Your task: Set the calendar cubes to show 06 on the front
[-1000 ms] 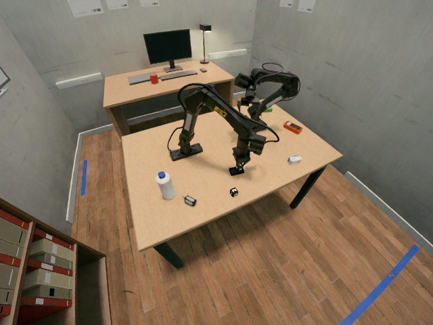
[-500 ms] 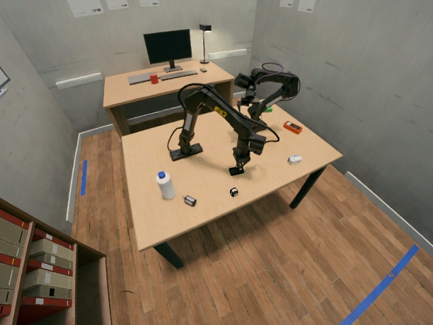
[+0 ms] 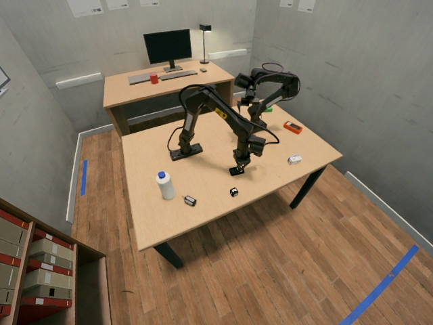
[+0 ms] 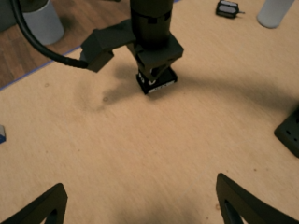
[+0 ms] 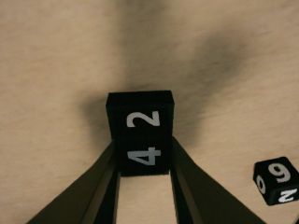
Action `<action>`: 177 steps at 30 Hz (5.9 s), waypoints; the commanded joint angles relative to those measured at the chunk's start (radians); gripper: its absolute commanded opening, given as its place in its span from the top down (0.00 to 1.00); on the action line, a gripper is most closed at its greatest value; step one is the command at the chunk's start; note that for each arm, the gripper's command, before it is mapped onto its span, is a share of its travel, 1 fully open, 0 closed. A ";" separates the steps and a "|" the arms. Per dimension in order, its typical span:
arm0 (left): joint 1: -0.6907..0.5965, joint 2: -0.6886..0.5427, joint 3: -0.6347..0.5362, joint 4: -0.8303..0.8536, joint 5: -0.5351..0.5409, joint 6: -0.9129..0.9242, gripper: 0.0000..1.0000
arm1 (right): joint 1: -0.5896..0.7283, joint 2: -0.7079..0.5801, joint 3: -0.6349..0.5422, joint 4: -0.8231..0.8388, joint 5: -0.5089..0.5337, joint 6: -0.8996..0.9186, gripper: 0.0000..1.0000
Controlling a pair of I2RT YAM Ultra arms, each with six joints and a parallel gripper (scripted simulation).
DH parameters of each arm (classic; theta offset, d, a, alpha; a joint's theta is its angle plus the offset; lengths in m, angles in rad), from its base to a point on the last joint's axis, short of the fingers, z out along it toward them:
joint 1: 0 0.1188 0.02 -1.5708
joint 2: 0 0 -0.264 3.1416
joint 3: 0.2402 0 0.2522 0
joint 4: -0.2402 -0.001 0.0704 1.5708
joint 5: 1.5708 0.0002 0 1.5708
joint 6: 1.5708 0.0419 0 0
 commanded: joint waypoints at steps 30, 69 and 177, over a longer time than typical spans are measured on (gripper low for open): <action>-0.006 0.004 0.023 -0.007 -0.025 -0.005 0.00 | -0.002 0.035 0.057 -0.059 -0.005 -0.001 0.62; -0.006 0.004 0.023 -0.007 -0.025 -0.005 0.00 | -0.003 -0.020 0.307 -0.366 -0.012 -0.003 0.36; -0.006 0.004 0.023 -0.007 -0.025 -0.005 0.00 | -0.382 0.197 0.396 -0.194 -0.015 0.952 0.74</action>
